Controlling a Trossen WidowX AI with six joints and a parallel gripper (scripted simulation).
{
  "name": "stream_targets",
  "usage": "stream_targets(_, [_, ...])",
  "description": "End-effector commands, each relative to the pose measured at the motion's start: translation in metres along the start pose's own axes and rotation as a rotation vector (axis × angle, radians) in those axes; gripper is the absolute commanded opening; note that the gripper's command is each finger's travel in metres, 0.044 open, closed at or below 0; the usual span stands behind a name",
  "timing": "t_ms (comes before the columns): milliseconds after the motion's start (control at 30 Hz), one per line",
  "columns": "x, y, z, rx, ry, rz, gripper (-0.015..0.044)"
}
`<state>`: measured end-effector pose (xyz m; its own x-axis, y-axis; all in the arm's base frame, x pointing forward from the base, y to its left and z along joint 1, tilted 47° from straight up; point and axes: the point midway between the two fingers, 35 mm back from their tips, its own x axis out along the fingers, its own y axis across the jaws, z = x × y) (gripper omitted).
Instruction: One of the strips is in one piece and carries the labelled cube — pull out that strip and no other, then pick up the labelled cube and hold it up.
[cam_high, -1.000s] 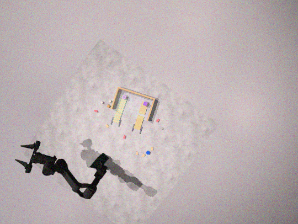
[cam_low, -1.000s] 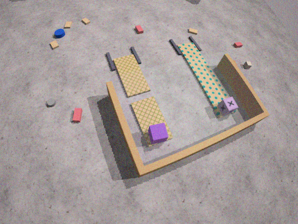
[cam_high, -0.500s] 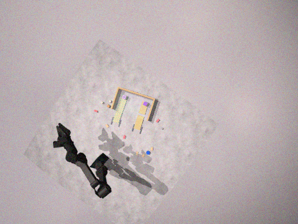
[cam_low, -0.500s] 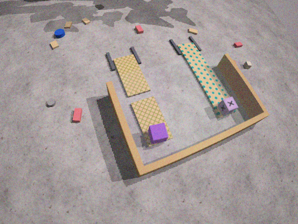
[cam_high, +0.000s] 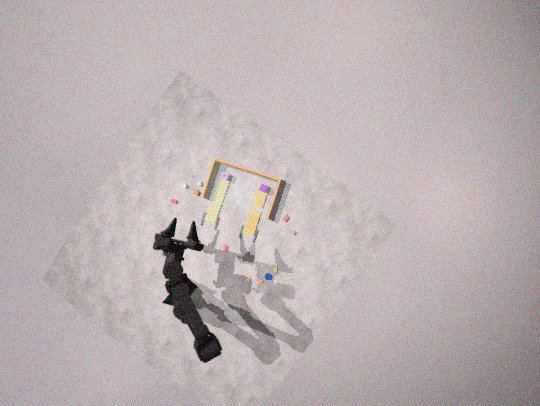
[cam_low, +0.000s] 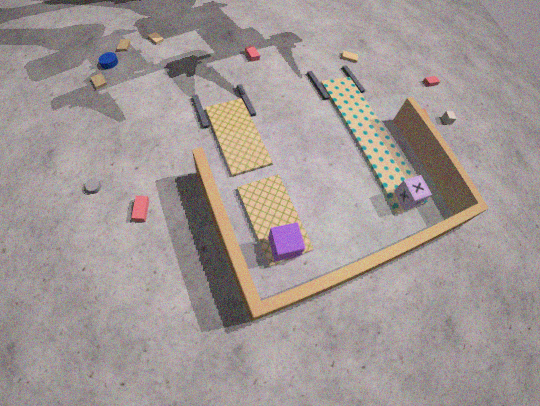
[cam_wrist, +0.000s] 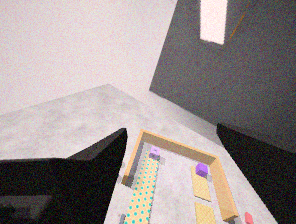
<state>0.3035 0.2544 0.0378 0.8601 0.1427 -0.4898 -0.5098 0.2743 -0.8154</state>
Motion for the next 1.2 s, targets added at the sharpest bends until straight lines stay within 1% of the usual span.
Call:
stream_targets(0, [-0.002,-0.027,-0.074,0.253,0.22,-0.113,0.04])
stream_targets(100, [-0.011,-0.042,-0.119,0.413,0.344,-0.213,0.04])
stream_targets(167, [-0.015,-0.047,-0.133,0.464,0.383,-0.25,0.04])
stream_targets(600, [-0.015,-0.047,-0.134,0.468,0.386,-0.252,0.04])
stream_targets(700, [-0.003,-0.043,-0.134,0.463,0.434,-0.218,0.0321])
stream_targets(933, [0.047,-0.021,-0.145,0.447,0.683,-0.063,0.0138])
stream_targets(1100, [0.07,-0.005,-0.158,0.449,0.865,0.019,0.0006])
stream_targets(1167, [0.076,0.001,-0.164,0.45,0.94,0.048,0.0])
